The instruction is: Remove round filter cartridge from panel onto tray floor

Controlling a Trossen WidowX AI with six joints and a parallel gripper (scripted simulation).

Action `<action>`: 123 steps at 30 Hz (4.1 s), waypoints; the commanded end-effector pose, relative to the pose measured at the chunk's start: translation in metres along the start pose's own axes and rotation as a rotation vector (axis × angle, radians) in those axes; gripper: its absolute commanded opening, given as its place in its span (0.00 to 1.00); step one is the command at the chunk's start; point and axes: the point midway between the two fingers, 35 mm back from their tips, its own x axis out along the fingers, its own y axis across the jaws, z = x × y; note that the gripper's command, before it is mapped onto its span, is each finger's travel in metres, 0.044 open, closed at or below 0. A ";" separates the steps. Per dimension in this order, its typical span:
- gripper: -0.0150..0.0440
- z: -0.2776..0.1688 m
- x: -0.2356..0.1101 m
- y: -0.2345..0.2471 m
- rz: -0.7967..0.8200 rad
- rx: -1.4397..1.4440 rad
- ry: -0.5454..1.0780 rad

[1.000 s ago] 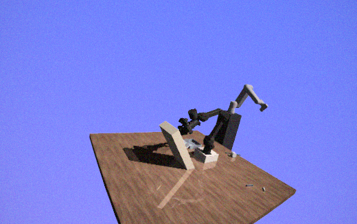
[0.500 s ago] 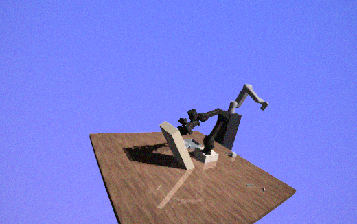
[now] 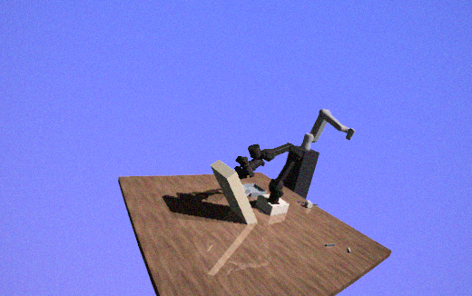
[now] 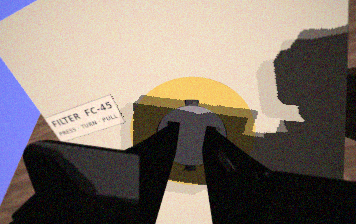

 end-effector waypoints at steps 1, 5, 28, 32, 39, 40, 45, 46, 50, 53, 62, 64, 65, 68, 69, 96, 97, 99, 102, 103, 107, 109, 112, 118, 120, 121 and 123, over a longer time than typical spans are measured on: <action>0.34 0.000 0.000 0.001 0.003 -0.001 0.000; 0.25 0.000 0.000 0.001 0.003 -0.001 0.000; 0.25 0.000 0.004 0.001 0.003 -0.680 -0.004; 0.25 0.000 0.004 0.001 0.003 -0.819 -0.004; 0.25 0.000 0.004 0.001 0.002 -1.063 -0.004; 0.25 0.000 0.004 0.001 0.002 -1.098 -0.004; 0.25 0.000 0.004 0.001 0.002 -1.272 -0.004; 0.25 0.000 0.004 0.001 0.002 -1.307 -0.005; 0.25 0.000 0.004 0.001 0.001 -1.447 -0.005; 0.25 0.000 0.004 0.001 0.001 -1.551 -0.005; 0.25 0.000 0.004 0.001 0.000 -1.856 -0.005; 0.25 0.000 0.004 0.001 0.001 -1.836 -0.005; 0.25 0.000 0.004 0.001 0.001 -1.810 -0.005; 0.25 0.001 -0.002 0.001 0.001 -1.803 -0.005; 0.25 0.002 -0.007 0.001 0.001 -1.798 -0.004; 0.25 -0.019 -0.070 -0.009 0.004 -1.732 0.002; 0.25 -0.022 -0.070 -0.010 0.004 -1.732 0.002; 0.25 -0.028 -0.069 -0.013 0.004 -1.732 0.002; 0.25 -0.038 -0.068 -0.018 0.004 -1.732 0.003; 0.25 -0.041 -0.068 -0.019 0.004 -1.732 0.003; 0.25 -0.053 -0.066 -0.025 0.004 -1.732 0.004; 0.25 -0.059 -0.065 -0.028 0.004 -1.732 0.004; 0.25 -0.068 -0.063 -0.033 0.005 -1.732 0.004; 0.42 -0.066 -0.063 -0.031 0.015 -1.735 0.017; 0.42 -0.066 -0.063 -0.031 0.015 -1.735 0.017; 0.42 -0.066 -0.063 -0.031 0.015 -1.735 0.017; 0.42 -0.066 -0.063 -0.031 0.015 -1.735 0.017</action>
